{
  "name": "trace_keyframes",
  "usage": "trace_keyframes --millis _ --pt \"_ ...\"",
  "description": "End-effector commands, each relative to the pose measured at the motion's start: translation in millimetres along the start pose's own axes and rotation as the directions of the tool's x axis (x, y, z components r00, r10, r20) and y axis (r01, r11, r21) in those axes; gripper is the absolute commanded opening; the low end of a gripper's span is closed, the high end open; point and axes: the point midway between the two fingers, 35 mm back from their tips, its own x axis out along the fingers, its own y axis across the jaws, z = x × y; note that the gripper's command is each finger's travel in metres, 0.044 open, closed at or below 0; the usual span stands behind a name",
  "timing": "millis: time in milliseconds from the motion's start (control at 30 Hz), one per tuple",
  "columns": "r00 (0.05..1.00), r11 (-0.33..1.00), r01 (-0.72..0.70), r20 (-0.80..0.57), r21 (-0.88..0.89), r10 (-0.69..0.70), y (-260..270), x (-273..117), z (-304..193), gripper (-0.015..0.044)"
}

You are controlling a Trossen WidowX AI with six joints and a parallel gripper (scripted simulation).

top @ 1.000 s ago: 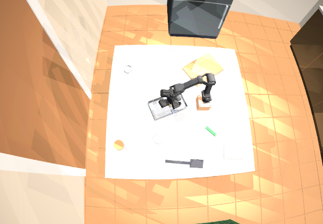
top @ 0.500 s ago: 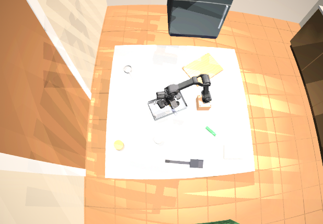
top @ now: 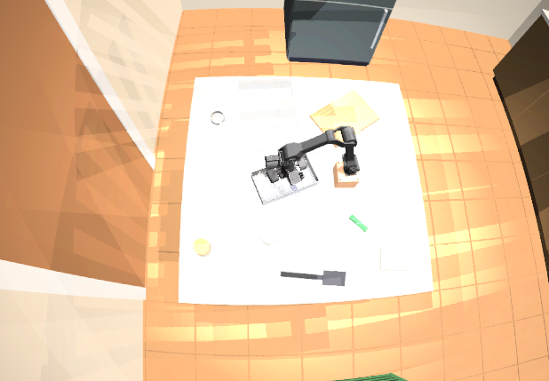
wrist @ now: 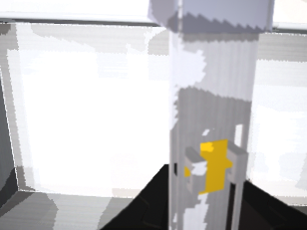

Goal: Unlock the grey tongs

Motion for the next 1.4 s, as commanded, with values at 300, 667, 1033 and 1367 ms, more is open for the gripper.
trace_keyframes --millis 300,667,1033,1367 --pt "1.0 0.862 -0.003 -0.002 0.507 0.005 9 -5 -30 -0.015" --pt "1.0 0.541 0.005 -0.011 0.841 0.008 19 -9 -57 -0.015" --pt "1.0 0.105 0.012 -0.013 0.994 0.011 31 -14 -81 -0.015" --pt "1.0 -0.312 0.018 -0.015 0.95 0.014 44 -18 -102 -0.015"
